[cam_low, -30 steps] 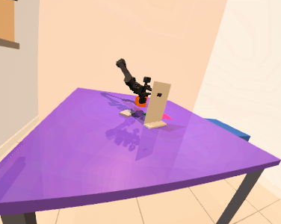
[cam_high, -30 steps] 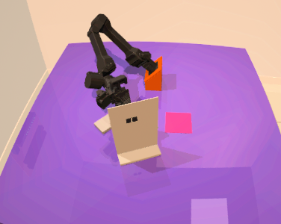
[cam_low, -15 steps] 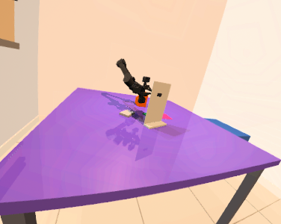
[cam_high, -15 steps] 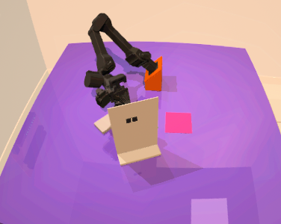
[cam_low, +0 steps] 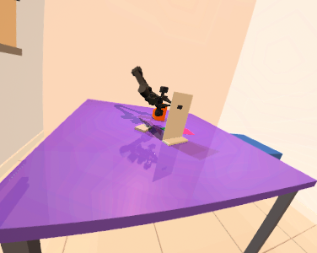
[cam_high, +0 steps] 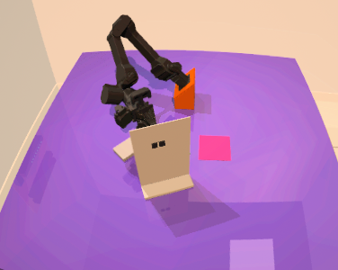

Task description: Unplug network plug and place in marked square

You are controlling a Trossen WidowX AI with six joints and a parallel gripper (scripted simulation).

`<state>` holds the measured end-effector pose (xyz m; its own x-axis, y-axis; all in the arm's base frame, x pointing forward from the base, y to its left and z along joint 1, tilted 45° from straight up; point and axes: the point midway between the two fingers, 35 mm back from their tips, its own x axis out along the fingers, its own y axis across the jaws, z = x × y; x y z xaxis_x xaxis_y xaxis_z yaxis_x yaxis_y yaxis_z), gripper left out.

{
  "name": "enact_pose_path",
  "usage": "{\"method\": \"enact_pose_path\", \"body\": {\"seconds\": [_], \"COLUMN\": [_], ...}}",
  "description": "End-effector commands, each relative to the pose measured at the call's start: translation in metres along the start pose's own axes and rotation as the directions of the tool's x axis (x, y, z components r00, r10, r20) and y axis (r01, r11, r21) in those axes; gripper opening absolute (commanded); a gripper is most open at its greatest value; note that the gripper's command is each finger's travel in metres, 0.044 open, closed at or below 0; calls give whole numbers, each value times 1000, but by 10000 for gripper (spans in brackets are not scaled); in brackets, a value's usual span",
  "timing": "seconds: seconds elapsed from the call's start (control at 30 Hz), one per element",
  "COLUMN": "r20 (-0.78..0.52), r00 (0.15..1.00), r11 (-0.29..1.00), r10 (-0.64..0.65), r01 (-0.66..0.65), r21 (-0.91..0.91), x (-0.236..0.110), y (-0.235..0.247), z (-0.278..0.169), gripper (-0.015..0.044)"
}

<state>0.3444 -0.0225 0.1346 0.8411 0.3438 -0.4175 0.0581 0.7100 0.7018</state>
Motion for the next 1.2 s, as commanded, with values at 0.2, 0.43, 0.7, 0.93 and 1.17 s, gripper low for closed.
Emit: {"method": "enact_pose_path", "body": {"seconds": [0.2,0.43,0.7,0.93,1.17], "r20": [-3,-3,-3,-3,-3], "r00": [1000,1000,1000,1000,1000], "r11": [1000,1000,1000,1000,1000], "r10": [3,3,2,2,2], "r01": [-3,-3,-2,-2,-2], "r21": [-4,-4,-4,-4,-4], "x": [-6,-10,-14,-18,-22], "y": [0,0,0,0,0], "z": [-2,-2,-3,-4,-4], "gripper": [0,0,0,0,0]}}
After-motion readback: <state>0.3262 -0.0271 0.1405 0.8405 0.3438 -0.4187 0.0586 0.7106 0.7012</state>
